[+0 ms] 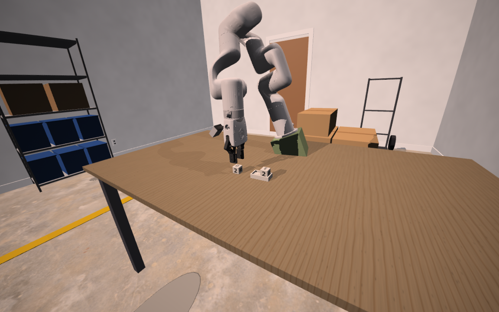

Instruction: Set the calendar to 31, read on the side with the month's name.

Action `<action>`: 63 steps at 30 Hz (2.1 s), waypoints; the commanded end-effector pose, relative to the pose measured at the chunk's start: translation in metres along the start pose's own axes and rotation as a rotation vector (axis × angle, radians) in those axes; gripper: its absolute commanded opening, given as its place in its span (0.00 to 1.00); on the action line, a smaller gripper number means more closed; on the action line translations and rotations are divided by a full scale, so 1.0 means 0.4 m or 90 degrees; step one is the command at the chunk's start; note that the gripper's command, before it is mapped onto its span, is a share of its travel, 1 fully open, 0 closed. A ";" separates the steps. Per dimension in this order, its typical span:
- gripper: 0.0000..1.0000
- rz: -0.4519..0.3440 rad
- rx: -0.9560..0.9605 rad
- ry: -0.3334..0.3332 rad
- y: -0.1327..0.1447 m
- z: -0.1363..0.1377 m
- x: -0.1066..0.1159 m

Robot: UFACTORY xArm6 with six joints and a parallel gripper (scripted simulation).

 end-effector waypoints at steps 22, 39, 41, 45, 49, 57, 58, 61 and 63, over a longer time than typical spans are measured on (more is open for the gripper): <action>0.47 0.001 0.000 -0.002 0.001 -0.003 -0.036; 0.47 0.001 0.000 -0.002 0.001 -0.003 -0.036; 0.47 0.001 0.000 -0.002 0.001 -0.003 -0.036; 0.47 0.001 0.000 -0.002 0.001 -0.003 -0.036; 0.47 0.001 0.000 -0.002 0.001 -0.003 -0.036; 0.47 0.001 0.000 -0.002 0.001 -0.003 -0.036; 0.47 0.001 0.000 -0.002 0.001 -0.003 -0.036; 0.47 0.001 0.000 -0.002 0.001 -0.003 -0.036; 0.47 0.001 0.000 -0.002 0.001 -0.003 -0.036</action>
Point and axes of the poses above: the point where the finger pads meet when closed, its own x axis back along the fingers, its own z axis across the jaws, y = z × x, the point moved 9 cm from there along x, back along the fingers, and after that the axes turned 2 degrees about -x, right-handed, at the moved point
